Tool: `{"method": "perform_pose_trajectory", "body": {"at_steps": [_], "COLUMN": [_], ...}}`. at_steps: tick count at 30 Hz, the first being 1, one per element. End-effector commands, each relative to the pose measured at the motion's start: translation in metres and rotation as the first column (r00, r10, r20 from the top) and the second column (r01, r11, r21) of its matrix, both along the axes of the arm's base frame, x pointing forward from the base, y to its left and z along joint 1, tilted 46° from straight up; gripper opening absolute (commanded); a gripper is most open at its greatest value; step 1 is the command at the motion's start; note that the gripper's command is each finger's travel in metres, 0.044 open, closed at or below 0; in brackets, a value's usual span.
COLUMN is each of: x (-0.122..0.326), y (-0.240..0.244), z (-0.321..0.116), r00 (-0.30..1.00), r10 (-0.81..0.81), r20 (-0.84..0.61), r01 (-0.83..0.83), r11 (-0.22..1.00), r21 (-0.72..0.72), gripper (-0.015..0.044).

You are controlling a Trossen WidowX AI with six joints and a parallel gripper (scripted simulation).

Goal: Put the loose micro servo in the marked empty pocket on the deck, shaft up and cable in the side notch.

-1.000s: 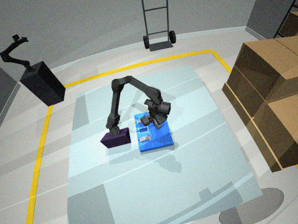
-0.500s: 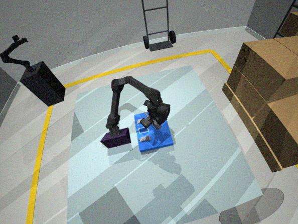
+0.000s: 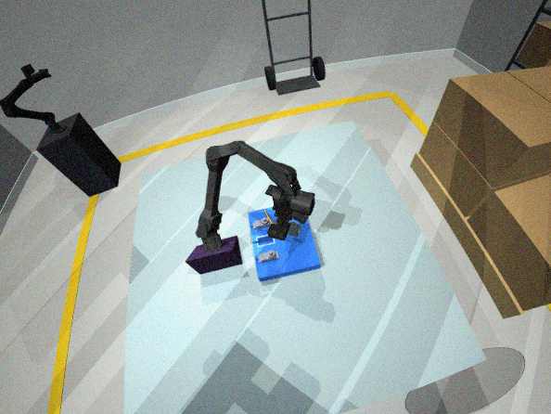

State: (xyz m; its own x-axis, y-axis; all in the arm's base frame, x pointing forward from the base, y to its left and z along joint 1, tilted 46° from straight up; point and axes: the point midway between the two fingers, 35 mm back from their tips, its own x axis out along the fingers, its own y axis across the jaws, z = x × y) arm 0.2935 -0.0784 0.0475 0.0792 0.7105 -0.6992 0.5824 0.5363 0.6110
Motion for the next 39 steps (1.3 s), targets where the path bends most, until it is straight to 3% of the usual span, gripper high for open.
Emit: {"method": "perform_pose_trajectory", "body": {"at_steps": [1, 13, 22, 39], "x": [0.000, 0.000, -0.006, -0.079], "y": [-0.001, -0.001, 0.000, 0.008], "z": [0.000, 0.000, 0.000, 0.000], "r00": [0.992, 0.869, 0.867, 0.869], "r10": [0.088, 0.355, 0.359, 0.359], "r20": [0.088, 0.344, 0.347, 0.342], "r01": [-0.086, -0.338, -0.342, -0.342], "r11": [0.996, 0.935, 0.933, 0.933], "r21": [-0.019, -0.110, -0.111, -0.109], "gripper": [0.0000, 0.0000, 0.0000, 0.0000]}}
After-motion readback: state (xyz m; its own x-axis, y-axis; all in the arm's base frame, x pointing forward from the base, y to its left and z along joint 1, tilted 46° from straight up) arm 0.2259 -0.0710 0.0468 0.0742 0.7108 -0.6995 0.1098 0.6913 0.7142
